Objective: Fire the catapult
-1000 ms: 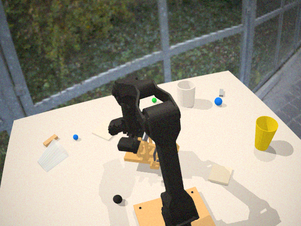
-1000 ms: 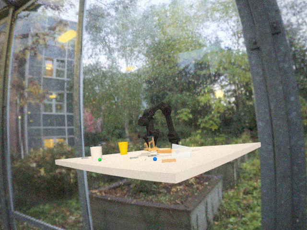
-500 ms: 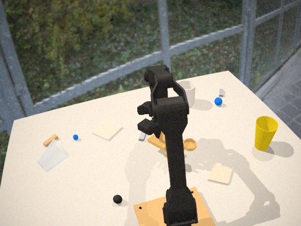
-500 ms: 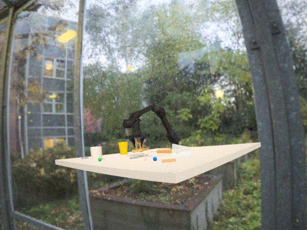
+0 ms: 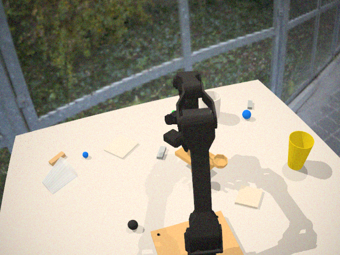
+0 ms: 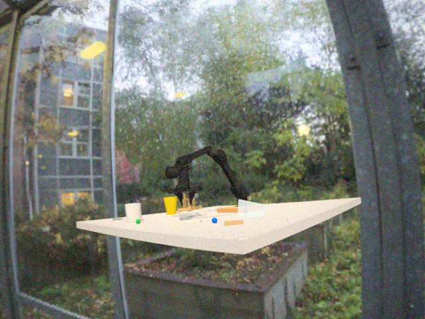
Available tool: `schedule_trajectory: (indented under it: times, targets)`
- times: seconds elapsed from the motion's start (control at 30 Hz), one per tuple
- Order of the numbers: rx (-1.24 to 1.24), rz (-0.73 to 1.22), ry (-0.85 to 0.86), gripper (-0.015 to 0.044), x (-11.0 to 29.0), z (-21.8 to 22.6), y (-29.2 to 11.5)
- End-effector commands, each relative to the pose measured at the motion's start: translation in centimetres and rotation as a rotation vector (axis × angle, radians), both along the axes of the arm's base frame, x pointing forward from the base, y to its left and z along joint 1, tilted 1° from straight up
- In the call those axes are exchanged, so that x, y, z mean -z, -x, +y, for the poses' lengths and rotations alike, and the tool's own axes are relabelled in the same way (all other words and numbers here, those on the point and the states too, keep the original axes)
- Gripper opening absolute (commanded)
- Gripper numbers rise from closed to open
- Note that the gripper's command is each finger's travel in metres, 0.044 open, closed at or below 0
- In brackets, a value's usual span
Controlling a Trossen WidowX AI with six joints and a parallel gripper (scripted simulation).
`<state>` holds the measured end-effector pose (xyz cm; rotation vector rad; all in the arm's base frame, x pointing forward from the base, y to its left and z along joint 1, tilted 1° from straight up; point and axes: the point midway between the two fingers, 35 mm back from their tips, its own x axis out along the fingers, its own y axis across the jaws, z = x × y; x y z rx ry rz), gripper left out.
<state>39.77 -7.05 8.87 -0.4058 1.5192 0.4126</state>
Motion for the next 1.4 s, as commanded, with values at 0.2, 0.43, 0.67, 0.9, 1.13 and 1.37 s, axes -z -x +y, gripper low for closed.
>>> schedule_trajectory:
  times: [0.2, 0.43, 0.67, 0.9, 1.13, 1.37]
  targets:
    - [0.005, -0.014, 0.006, 0.0, 1.1, -0.2, -0.4]
    - [0.005, -0.014, 0.006, 0.0, 2.3, -0.2, -0.5]
    - [0.005, -0.014, 0.006, 0.0, 3.4, -0.2, -0.5]
    - [0.002, -0.003, 0.001, 0.0, 3.6, -0.2, -0.4]
    - [0.002, -0.003, 0.001, 0.0157, 3.6, -0.2, -0.4]
    - [0.002, -0.003, 0.001, 0.0341, 3.6, -0.2, -0.4]
